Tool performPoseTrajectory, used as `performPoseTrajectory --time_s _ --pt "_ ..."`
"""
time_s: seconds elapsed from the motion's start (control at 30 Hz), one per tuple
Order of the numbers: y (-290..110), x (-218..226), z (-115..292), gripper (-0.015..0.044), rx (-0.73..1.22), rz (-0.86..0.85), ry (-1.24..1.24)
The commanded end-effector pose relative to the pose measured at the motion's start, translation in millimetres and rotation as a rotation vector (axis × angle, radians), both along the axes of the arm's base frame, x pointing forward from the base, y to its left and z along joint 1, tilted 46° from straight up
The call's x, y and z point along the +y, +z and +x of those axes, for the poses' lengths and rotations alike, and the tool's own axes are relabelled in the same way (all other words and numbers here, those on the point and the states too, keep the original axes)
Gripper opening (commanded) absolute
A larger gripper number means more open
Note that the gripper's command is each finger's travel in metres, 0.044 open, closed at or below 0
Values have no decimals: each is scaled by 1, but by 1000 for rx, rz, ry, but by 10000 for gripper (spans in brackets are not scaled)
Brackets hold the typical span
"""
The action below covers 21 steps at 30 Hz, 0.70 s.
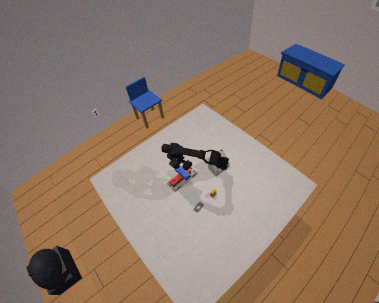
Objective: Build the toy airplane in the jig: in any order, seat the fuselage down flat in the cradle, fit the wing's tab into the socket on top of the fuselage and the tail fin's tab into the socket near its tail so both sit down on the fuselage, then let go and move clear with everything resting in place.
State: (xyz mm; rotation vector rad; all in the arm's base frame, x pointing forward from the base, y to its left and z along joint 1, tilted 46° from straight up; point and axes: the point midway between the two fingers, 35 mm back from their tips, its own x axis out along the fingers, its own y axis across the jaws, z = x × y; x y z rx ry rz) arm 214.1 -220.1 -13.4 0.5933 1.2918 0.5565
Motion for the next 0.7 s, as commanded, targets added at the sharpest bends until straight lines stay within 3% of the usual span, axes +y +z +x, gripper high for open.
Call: performPoseTrajectory --time_s 0.0,0.2,0.67 --pt "0 0 0 440 58 14 -60" --pt "8 4 2 440 60 11 -62" --pt "147 131 2 440 68 -15 -114"
